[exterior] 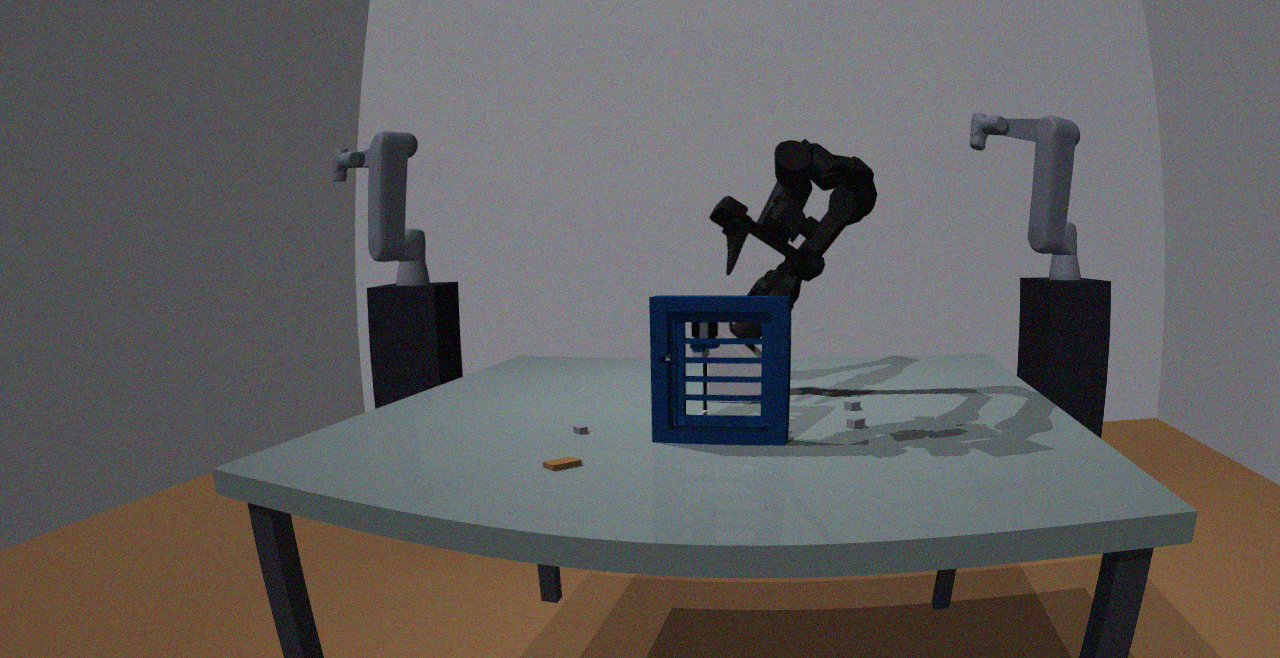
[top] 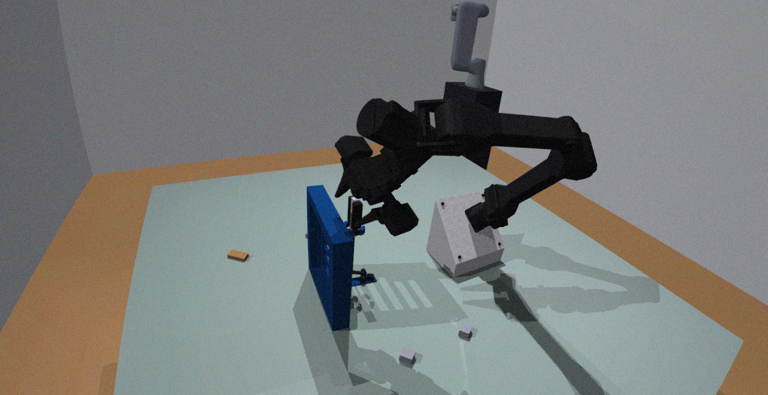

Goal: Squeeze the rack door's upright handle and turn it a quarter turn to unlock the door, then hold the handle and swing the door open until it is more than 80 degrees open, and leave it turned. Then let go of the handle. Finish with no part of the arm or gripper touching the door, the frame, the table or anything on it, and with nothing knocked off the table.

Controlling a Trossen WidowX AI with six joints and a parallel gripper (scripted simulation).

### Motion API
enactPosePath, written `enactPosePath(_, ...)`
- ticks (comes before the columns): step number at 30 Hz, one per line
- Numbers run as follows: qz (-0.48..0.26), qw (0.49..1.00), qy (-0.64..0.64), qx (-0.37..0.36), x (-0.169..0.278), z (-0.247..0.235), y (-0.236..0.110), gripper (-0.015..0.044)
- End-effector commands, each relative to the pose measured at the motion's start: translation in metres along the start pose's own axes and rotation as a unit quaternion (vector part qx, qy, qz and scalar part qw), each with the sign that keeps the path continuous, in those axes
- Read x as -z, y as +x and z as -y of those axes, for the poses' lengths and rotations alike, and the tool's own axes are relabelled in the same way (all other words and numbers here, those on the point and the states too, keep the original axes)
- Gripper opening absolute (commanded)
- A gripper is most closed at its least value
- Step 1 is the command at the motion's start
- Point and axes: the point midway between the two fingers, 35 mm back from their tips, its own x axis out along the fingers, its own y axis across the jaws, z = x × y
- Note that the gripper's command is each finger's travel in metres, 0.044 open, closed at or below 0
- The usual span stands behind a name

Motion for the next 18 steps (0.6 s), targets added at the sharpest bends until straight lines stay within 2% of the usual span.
enactPosePath(1, -0.028, 0.999, 0.016, -0.026, 0.009, 0.009, 0.004, 0.0299)
enactPosePath(18, -0.128, 0.972, 0.122, -0.156, 0.049, 0.044, 0.012, 0.0299)
